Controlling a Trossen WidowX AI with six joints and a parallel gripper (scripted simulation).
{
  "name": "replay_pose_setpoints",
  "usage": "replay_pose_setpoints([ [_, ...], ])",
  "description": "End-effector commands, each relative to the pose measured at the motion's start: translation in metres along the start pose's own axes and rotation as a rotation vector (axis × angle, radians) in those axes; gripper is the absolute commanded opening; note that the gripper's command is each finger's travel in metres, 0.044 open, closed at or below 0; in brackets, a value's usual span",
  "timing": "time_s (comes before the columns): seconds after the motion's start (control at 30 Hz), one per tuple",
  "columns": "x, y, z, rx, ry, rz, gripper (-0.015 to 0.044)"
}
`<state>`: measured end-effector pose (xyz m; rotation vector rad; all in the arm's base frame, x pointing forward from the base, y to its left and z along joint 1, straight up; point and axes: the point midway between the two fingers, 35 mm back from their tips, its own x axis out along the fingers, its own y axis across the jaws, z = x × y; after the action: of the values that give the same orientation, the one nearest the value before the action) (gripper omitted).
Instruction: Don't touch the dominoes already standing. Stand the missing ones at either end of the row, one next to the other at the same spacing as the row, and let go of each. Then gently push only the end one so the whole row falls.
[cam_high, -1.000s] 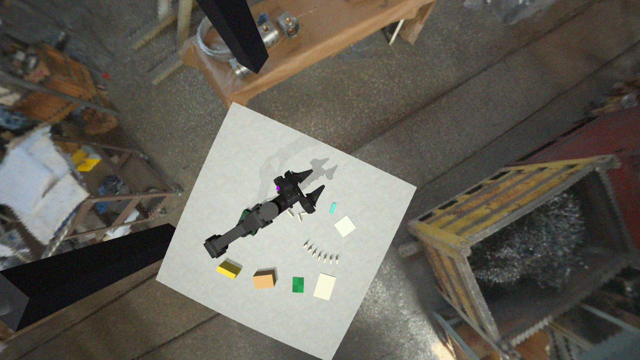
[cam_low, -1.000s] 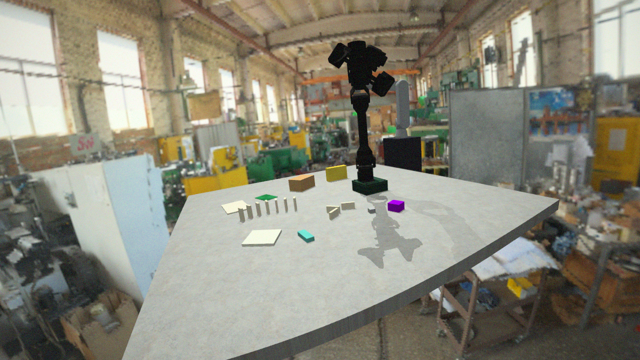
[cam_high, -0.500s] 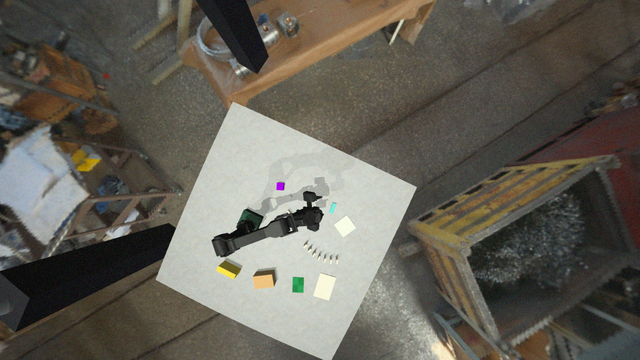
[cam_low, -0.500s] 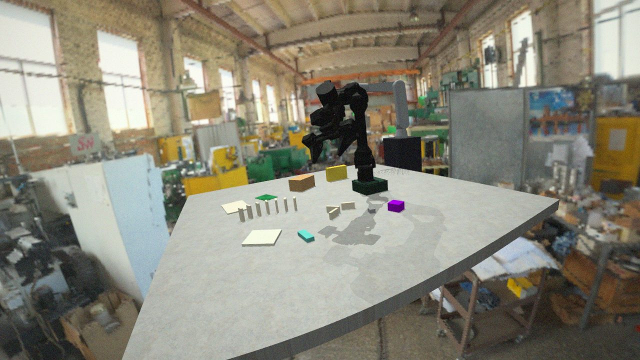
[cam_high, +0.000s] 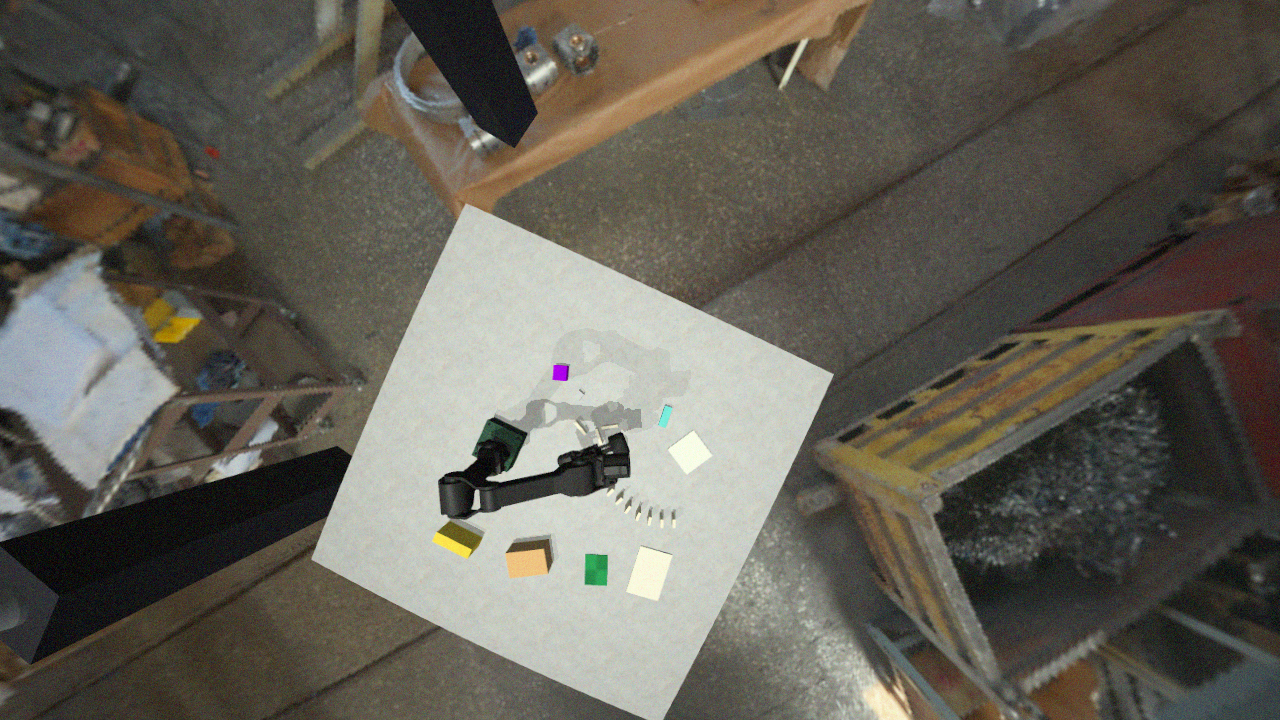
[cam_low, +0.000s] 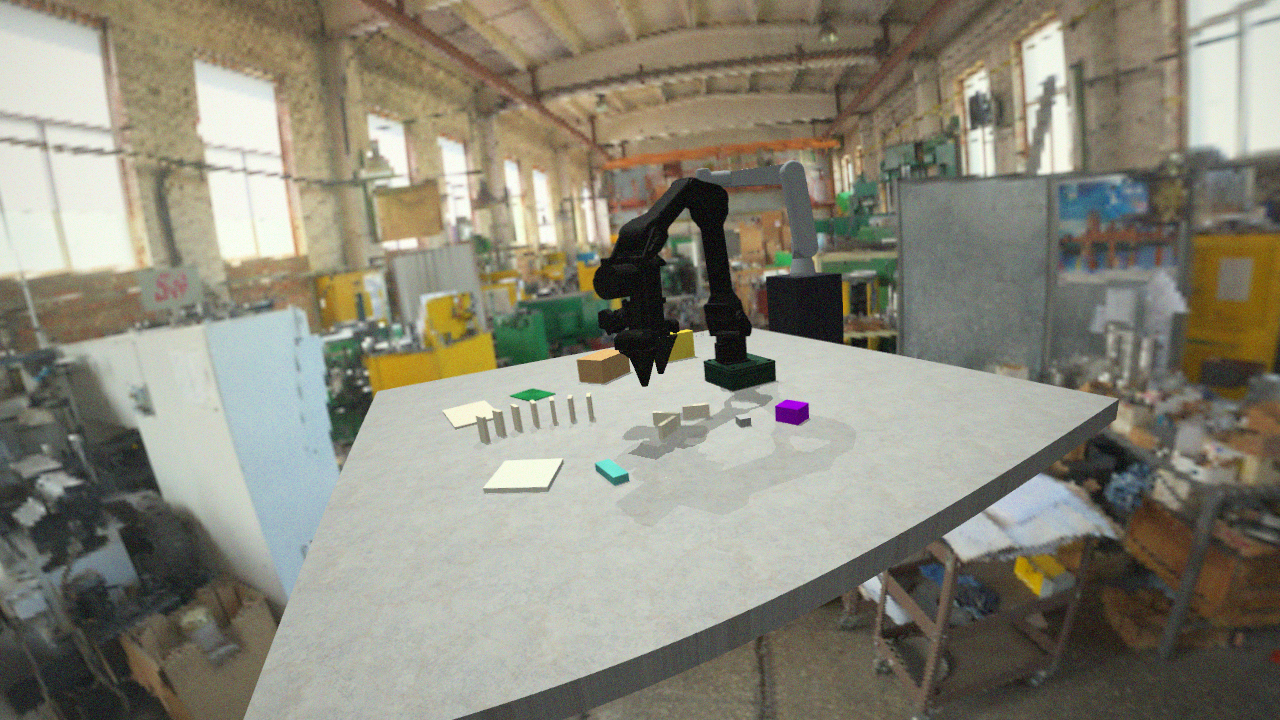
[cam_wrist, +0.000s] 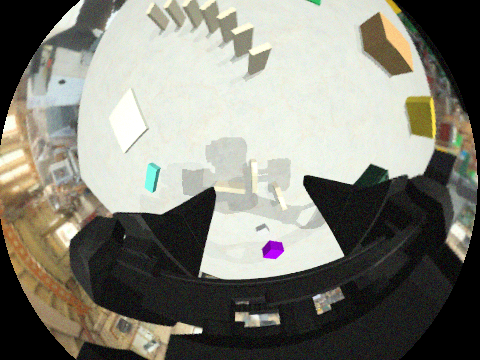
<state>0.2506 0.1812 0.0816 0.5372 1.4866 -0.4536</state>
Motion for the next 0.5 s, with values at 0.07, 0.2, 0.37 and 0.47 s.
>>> replay_pose_setpoints([
  [0.07, 0.003, -0.002, 0.001, 0.062, 0.006, -0.030, 0.0440],
  [0.2, 0.026, -0.001, 0.001, 0.062, 0.006, -0.030, 0.0440],
  [0.37, 0.066, -0.004, 0.000, 0.062, 0.006, -0.030, 0.0440],
  [0.47, 0.068, -0.002, 0.000, 0.062, 0.006, -0.030, 0.0440],
])
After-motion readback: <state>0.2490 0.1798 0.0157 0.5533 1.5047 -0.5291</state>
